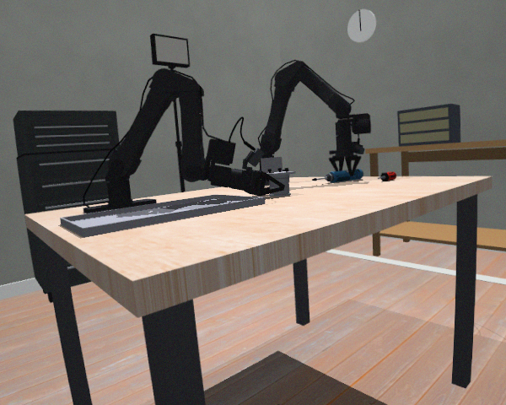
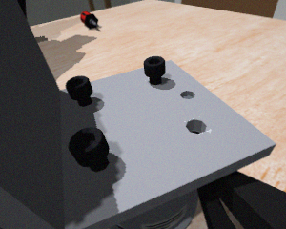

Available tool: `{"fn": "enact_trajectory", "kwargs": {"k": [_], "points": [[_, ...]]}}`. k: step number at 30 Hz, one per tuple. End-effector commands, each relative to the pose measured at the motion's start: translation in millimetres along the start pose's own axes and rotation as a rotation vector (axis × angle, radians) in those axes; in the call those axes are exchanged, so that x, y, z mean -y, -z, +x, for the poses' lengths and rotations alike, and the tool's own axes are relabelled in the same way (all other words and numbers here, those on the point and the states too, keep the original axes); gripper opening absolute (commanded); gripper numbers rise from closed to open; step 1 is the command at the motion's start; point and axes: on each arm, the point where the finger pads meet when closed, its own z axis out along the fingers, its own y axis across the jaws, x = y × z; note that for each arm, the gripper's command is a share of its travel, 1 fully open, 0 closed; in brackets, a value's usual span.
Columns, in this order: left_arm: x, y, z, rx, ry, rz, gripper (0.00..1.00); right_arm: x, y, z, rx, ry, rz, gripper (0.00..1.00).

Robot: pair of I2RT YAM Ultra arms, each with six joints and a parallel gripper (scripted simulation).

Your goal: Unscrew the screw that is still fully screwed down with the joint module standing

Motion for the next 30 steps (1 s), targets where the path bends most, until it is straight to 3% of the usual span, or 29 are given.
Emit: {"fn": "enact_trajectory", "kwargs": {"k": [1,11,23,30], "points": [[12,24,-3,0.025,-0.014,0.035,0.65,0,-1,-2,0.001,-0.003,0.003,0.59],[10,30,-2,0.018,-0.015,0.022,0.65,0,-1,-2,0.001,-0.003,0.003,0.59],[8,60,-4,0.024,-0.008,0.035,0.65,0,-1,-2,0.001,-0.003,0.003,0.59],[7,57,-4,0.017,-0.007,0.024,0.65,0,-1,-2,0.001,-0.003,0.003,0.59]]}}
